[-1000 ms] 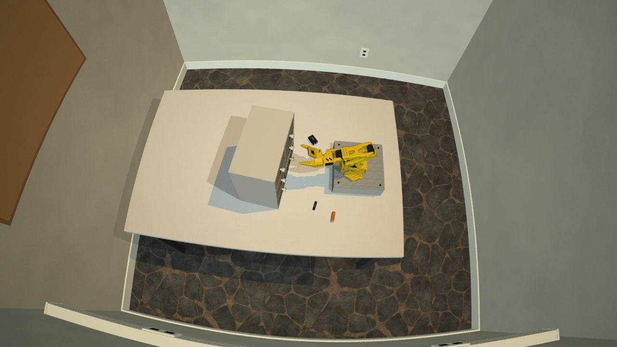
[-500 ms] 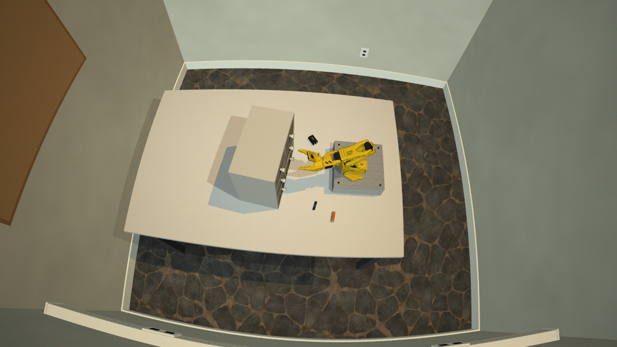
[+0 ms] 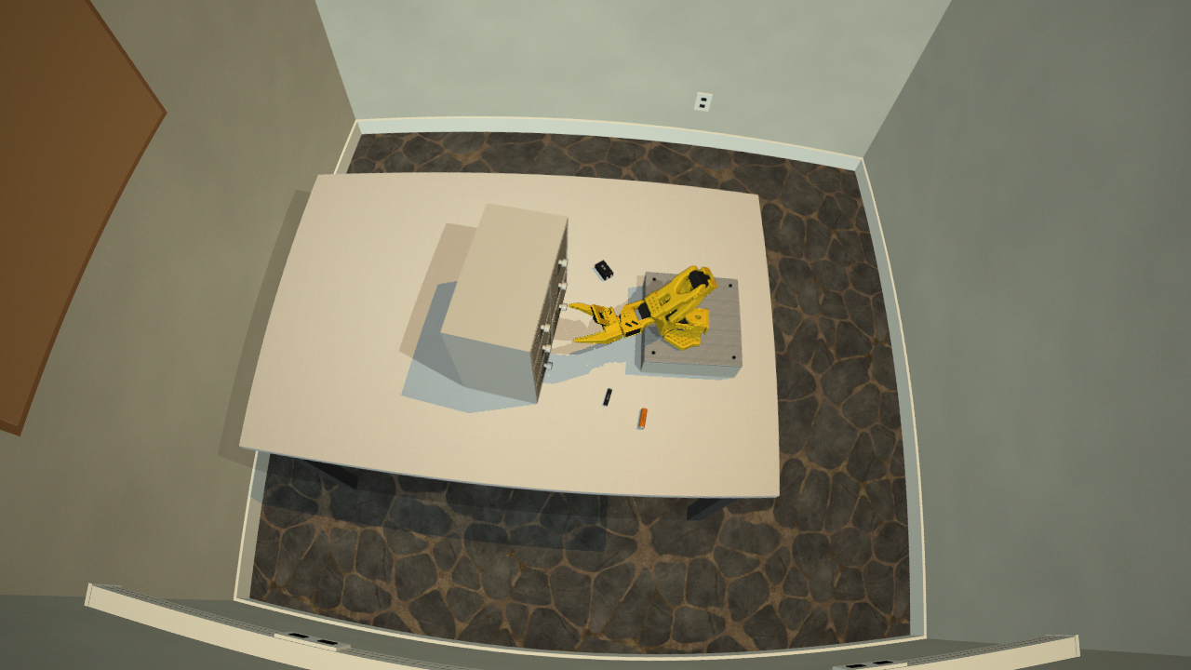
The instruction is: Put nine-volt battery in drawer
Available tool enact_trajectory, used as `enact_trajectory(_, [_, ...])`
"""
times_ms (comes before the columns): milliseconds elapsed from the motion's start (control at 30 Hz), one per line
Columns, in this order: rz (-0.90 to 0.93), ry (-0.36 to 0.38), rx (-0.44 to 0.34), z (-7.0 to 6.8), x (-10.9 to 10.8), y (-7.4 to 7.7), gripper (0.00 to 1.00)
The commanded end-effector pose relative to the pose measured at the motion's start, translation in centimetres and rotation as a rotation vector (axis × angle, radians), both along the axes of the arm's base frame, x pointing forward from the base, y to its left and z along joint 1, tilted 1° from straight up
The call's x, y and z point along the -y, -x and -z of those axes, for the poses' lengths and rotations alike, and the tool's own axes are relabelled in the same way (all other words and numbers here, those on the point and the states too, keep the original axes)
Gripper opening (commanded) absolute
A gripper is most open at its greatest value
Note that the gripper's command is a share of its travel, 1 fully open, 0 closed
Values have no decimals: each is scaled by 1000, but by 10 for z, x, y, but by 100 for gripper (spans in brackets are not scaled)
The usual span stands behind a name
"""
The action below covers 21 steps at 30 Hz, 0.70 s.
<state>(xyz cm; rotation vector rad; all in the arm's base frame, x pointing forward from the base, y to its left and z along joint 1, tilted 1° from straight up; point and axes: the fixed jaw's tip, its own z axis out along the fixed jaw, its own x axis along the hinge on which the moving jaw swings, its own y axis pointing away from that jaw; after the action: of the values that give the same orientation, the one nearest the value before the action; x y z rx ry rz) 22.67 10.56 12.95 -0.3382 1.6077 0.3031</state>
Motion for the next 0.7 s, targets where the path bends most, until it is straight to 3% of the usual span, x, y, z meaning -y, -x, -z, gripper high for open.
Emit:
enact_trajectory(0, [-39, -26, 34, 1, -11, 0, 50])
enact_trajectory(500, [-40, -39, 64, 18, -11, 0, 50])
enact_trajectory(667, [-40, -39, 64, 18, -11, 0, 50])
